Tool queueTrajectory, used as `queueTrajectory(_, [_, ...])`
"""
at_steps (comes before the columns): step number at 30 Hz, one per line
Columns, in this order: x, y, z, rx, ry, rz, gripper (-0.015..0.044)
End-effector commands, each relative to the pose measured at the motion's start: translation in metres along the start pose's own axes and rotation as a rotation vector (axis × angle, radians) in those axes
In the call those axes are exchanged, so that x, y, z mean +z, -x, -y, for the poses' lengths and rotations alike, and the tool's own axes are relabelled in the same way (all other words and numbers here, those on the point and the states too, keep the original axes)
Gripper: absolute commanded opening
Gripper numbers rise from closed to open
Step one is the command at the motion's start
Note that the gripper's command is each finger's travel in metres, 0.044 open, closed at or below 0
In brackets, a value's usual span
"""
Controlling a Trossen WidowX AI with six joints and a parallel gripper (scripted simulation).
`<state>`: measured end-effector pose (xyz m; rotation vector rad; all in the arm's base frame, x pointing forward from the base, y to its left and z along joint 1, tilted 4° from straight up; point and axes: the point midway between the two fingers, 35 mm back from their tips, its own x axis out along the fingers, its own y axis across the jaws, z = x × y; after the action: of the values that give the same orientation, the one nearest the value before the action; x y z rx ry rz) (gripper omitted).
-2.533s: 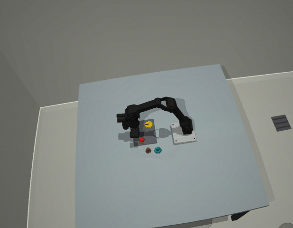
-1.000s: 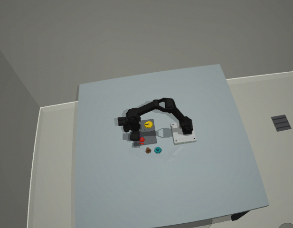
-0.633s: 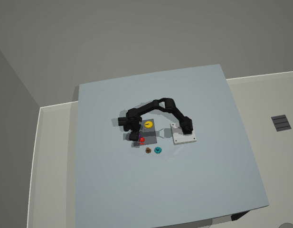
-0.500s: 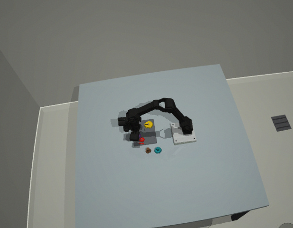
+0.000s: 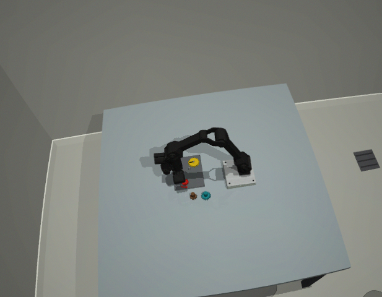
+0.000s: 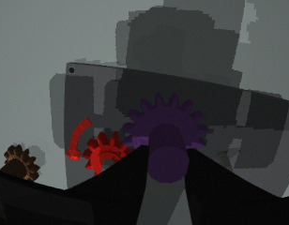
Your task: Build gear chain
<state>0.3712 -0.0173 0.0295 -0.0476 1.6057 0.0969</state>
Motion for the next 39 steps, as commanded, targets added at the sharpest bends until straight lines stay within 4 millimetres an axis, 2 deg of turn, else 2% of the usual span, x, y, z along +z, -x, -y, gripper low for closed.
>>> queueTrajectory(1, [0.0, -0.001, 0.0, -0.002, 0.014, -0.001, 0.0])
queueTrajectory(8, [0.001, -0.003, 0.0, -0.001, -0.072, 0.0, 0.0])
queueTrajectory(20, [-0.001, -0.005, 0.0, -0.002, -0.334, 0.0, 0.0])
queueTrajectory(25, [0.0, -0.006, 0.0, -0.002, -0.37, 0.0, 0.0])
queueTrajectory(30, [0.0, -0.005, 0.0, -0.002, -0.317, 0.0, 0.0131])
queueTrajectory(35, [0.001, 0.001, 0.0, -0.002, -0.249, 0.0, 0.014])
queueTrajectory(39, [0.001, 0.022, 0.0, -0.002, -0.212, 0.0, 0.014])
